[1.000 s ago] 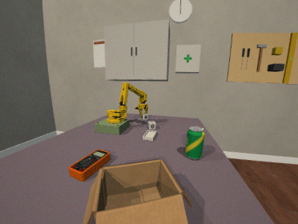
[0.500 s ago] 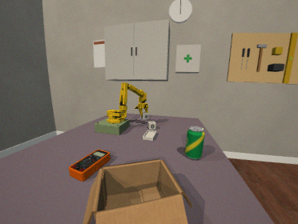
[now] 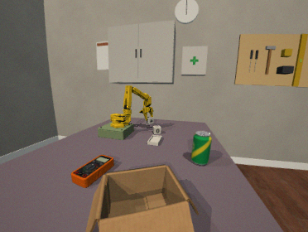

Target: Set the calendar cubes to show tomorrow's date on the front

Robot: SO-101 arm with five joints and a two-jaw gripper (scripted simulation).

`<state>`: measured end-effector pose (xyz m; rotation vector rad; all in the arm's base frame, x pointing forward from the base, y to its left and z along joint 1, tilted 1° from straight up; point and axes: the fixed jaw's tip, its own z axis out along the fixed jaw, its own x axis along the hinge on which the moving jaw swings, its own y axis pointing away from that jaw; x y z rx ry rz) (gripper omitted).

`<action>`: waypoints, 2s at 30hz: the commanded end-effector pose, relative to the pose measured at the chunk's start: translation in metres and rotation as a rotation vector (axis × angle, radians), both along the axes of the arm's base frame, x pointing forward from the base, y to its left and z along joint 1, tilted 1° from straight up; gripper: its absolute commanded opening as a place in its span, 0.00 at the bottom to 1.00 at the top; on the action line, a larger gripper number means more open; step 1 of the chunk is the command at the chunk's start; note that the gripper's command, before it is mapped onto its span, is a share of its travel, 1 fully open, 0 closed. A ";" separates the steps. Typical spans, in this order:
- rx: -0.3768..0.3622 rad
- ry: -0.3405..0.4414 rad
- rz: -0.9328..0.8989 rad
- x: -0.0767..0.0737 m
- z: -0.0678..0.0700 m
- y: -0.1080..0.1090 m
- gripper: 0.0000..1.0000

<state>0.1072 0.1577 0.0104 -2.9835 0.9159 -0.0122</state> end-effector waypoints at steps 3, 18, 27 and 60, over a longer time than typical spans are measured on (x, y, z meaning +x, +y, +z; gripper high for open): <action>0.006 -0.002 0.001 0.000 -0.001 -0.001 0.00; 0.006 -0.002 0.001 0.001 -0.007 -0.001 0.00; 0.006 -0.002 0.001 0.001 -0.009 -0.001 0.00; 0.006 -0.002 0.001 0.001 -0.020 -0.001 0.00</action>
